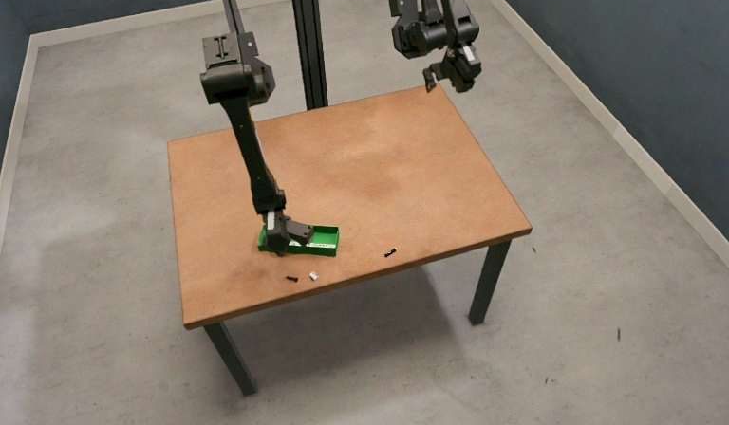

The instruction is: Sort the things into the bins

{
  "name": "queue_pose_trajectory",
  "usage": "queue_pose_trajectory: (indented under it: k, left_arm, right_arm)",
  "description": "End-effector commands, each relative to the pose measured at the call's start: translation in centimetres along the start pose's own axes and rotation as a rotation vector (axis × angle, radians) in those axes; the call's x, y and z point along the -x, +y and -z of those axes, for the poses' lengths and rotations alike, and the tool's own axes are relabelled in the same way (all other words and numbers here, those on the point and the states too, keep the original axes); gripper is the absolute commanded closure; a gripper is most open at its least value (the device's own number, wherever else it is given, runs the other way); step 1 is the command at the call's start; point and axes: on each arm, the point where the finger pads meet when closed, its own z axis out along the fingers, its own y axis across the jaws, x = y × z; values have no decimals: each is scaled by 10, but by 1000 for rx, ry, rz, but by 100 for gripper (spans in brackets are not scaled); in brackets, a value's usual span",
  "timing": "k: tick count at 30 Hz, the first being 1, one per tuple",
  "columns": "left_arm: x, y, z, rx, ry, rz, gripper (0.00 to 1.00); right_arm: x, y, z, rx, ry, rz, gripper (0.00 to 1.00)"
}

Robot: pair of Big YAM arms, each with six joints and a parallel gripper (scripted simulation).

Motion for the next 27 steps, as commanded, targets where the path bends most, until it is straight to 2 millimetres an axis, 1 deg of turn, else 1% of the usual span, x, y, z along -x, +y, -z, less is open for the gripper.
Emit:
queue_pose_trajectory:
  k: [1, 2, 7, 9, 10, 11, 12, 13, 14, 16, 19, 20, 21, 26, 27]
  left_arm:
    - [20, 0, 19, 3, -48, 1, 0]
    - [20, 0, 19, 3, -48, 1, 0]
    - [20, 0, 19, 3, -48, 1, 0]
    - [20, 0, 19, 3, -48, 1, 0]
    - [20, 0, 19, 3, -48, 1, 0]
    - [20, 0, 19, 3, -48, 1, 0]
    - [20, 0, 19, 3, -48, 1, 0]
    - [20, 0, 19, 3, -48, 1, 0]
    - [20, 0, 19, 3, -48, 1, 0]
    - [20, 0, 19, 3, -48, 1, 0]
    - [20, 0, 19, 3, -48, 1, 0]
    - [20, 0, 19, 3, -48, 1, 0]
    - [20, 0, 19, 3, -48, 1, 0]
    - [20, 0, 19, 3, -48, 1, 0]
    - [20, 0, 19, 3, -48, 1, 0]
  right_arm:
    - [11, -2, -5, 34, 11, -34, 71]
    - [11, -2, -5, 34, 11, -34, 71]
    - [42, -34, -4, 30, 8, -34, 71]
    - [47, -38, -5, 30, 7, -34, 71]
    - [47, -38, -5, 30, 6, -34, 71]
    - [43, -41, -5, 27, 13, -40, 71]
    - [30, -32, -5, 38, 29, -44, 71]
    - [29, -35, -2, 31, 27, -47, 71]
    - [27, -33, -4, 29, 26, -46, 71]
    - [30, -38, -1, 9, 11, -43, 71]
    - [29, -38, -1, 7, 10, -42, 71]
    - [38, -45, 0, -1, -1, -39, 71]
    - [38, -46, 0, 2, 2, -38, 71]
    - [32, -41, -3, 22, 19, -36, 71]
    - [38, -42, 1, 10, 3, -32, 71]
